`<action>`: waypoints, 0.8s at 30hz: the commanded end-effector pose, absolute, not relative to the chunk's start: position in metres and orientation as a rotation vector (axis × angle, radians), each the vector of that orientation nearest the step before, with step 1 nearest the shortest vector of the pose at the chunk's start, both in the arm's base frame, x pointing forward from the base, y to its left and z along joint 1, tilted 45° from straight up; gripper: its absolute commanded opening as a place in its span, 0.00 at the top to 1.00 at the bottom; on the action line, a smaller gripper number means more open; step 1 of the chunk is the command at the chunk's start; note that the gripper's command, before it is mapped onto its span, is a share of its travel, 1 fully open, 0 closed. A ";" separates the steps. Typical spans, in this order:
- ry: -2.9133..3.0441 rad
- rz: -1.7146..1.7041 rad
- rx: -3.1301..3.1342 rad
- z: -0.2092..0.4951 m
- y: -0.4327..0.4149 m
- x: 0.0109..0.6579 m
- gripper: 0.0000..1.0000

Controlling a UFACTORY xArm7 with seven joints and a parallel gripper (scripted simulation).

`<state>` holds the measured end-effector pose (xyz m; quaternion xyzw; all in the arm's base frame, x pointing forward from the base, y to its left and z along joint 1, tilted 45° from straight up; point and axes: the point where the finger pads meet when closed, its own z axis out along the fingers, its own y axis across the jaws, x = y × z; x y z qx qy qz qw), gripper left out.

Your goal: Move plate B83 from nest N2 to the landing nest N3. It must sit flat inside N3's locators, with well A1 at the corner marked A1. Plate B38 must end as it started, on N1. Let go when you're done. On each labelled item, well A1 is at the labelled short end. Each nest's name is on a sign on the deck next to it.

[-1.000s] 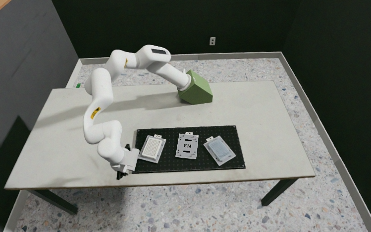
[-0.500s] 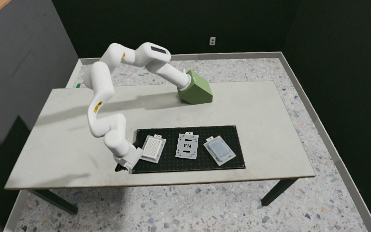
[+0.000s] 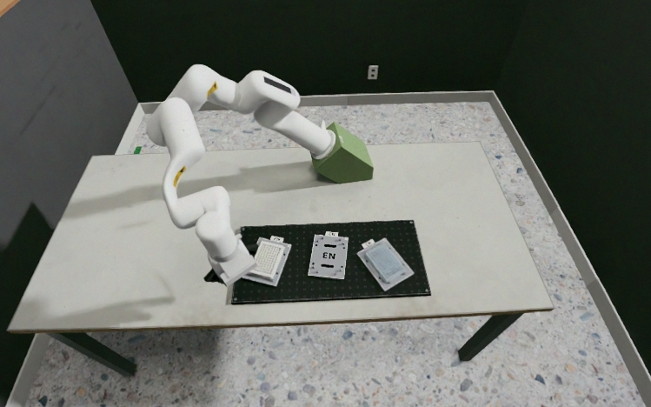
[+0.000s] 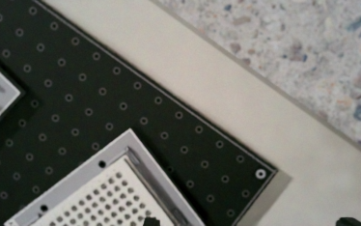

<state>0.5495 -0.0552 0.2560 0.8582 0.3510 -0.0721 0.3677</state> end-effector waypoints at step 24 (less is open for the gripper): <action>0.171 0.246 2.365 0.209 -0.053 0.474 0.00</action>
